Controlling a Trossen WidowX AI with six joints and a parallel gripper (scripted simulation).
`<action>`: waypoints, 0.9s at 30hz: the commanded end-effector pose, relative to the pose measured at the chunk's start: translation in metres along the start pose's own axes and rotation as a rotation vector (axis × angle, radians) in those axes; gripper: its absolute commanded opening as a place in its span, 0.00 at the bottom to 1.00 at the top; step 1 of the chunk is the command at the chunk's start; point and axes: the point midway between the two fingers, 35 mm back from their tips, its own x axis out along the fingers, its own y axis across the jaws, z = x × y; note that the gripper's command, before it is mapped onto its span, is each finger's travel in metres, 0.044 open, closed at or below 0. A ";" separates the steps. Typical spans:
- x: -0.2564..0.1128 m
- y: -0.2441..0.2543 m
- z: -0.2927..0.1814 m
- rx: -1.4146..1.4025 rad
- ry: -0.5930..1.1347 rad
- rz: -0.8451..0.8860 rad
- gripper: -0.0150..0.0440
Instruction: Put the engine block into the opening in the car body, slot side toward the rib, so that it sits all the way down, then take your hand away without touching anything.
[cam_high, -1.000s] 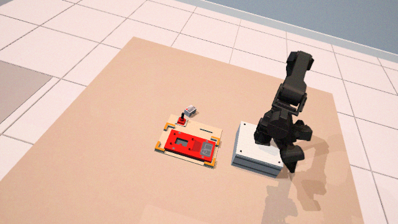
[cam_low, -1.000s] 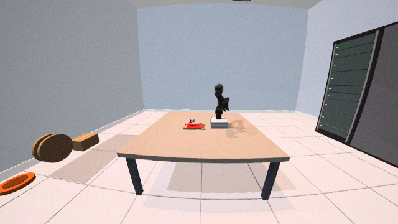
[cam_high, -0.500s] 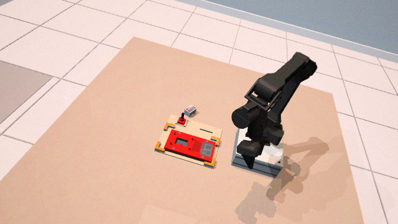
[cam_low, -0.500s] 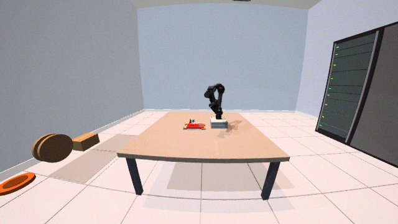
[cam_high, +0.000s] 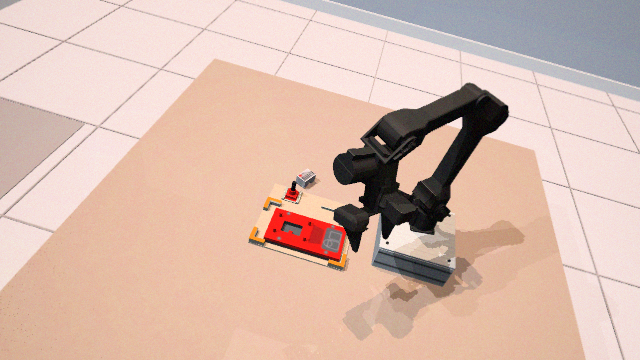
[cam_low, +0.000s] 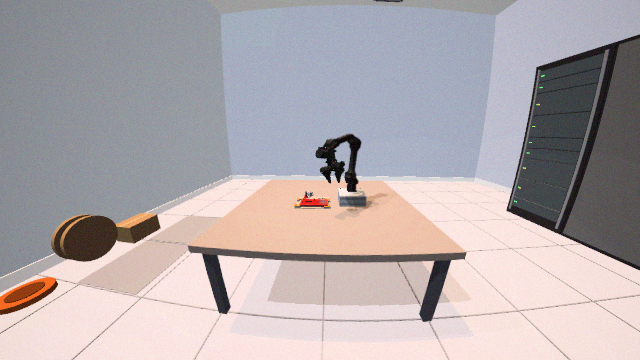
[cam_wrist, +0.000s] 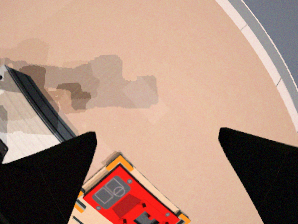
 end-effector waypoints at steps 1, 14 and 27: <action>-0.001 -0.007 -0.030 0.101 0.034 -0.009 1.00; -0.020 -0.010 -0.138 0.474 0.171 -0.054 1.00; -0.050 0.035 -0.257 0.893 0.308 -0.087 1.00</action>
